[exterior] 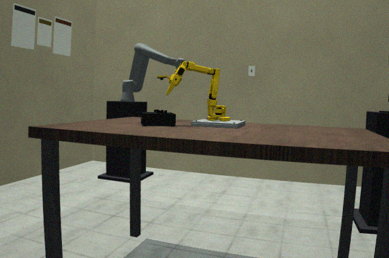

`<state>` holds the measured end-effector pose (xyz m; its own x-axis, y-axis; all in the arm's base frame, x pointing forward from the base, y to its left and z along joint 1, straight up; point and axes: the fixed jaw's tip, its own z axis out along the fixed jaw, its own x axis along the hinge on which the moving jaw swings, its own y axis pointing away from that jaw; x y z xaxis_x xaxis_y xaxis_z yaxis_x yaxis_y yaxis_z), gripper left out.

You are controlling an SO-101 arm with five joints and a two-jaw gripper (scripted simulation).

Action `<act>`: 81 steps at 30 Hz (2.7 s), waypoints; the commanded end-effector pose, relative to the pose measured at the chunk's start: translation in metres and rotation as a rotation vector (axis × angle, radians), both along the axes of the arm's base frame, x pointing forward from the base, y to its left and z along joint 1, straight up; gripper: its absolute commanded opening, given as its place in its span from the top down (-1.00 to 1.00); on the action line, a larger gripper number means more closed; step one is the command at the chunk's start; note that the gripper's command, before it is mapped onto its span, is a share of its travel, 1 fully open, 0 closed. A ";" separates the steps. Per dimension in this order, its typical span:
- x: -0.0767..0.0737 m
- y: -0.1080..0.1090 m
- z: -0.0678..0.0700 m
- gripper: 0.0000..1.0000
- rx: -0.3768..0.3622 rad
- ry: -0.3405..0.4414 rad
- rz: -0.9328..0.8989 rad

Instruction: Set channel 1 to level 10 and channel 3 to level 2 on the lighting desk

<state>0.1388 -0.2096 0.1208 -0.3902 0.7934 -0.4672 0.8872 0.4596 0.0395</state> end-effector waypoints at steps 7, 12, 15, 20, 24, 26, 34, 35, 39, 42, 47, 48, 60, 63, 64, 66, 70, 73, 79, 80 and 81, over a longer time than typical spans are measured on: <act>-0.001 0.000 0.001 1.00 -0.009 -0.012 -0.010; -0.001 0.000 0.001 1.00 -0.009 -0.012 -0.010; -0.001 0.000 0.001 1.00 -0.009 -0.012 -0.010; -0.001 0.000 0.001 1.00 -0.009 -0.012 -0.010; -0.001 0.000 -0.001 1.00 -0.009 -0.012 -0.010; 0.000 0.000 -0.004 1.00 -0.009 -0.012 -0.010; 0.000 0.000 -0.013 1.00 -0.009 -0.012 -0.010; 0.000 0.000 -0.015 1.00 -0.009 -0.012 -0.009; 0.000 0.000 -0.022 1.00 -0.009 -0.012 -0.009; 0.000 0.001 -0.026 1.00 -0.009 -0.012 -0.009; -0.001 0.001 -0.028 1.00 -0.009 -0.012 -0.009; -0.001 0.001 -0.028 1.00 -0.009 -0.012 -0.009; -0.001 0.001 -0.028 1.00 -0.009 -0.012 -0.009; -0.001 0.001 -0.028 1.00 -0.009 -0.012 -0.009; -0.001 0.001 -0.028 1.00 -0.009 -0.012 -0.009; -0.001 0.001 -0.028 1.00 -0.009 -0.012 -0.009; -0.001 0.001 -0.028 1.00 -0.009 -0.012 -0.009; -0.001 0.001 -0.028 1.00 -0.009 -0.012 -0.009; -0.001 0.001 -0.028 1.00 -0.009 -0.012 -0.009; -0.001 0.001 -0.028 1.00 -0.009 -0.012 -0.009; -0.001 0.001 -0.028 1.00 -0.009 -0.012 -0.009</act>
